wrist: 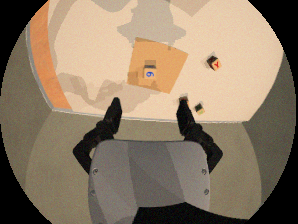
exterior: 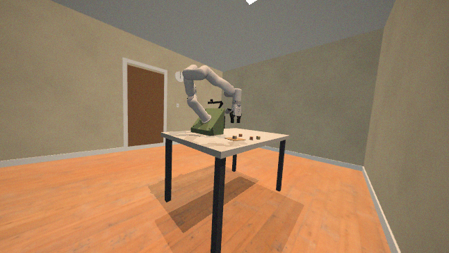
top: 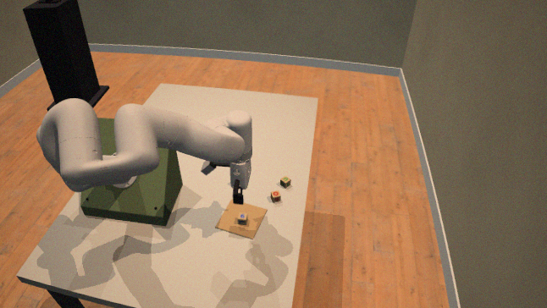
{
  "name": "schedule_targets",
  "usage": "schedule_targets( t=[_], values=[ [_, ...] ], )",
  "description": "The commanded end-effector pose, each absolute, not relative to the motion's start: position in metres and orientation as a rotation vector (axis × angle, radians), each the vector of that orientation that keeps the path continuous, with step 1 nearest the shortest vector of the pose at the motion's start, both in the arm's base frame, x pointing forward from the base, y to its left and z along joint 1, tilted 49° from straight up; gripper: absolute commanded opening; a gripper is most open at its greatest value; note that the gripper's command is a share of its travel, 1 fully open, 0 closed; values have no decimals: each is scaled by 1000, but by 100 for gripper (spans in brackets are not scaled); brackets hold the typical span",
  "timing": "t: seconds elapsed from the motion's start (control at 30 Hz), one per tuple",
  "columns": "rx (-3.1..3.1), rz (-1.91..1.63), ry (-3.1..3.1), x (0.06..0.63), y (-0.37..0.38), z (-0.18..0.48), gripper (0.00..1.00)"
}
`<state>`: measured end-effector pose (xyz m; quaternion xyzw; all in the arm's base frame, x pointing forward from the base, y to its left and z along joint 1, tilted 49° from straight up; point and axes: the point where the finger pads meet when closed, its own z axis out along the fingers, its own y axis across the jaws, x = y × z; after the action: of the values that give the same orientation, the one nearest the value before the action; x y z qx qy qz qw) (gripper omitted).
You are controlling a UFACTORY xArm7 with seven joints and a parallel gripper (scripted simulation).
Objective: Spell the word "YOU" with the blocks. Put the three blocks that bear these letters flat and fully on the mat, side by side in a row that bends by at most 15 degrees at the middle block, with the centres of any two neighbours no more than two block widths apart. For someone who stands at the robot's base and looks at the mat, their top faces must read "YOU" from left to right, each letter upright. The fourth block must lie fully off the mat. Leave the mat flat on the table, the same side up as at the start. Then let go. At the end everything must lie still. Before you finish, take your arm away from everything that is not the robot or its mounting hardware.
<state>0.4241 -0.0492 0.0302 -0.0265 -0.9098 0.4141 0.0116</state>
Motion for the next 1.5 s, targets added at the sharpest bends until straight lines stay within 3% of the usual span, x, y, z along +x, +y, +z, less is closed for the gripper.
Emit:
schedule_targets(
  t=[0.0,1.47],
  values=[
    [-43,1285,-2833,425,-48,30,100],
    [1304,937,-2121,423,-62,18,100]
  ],
)
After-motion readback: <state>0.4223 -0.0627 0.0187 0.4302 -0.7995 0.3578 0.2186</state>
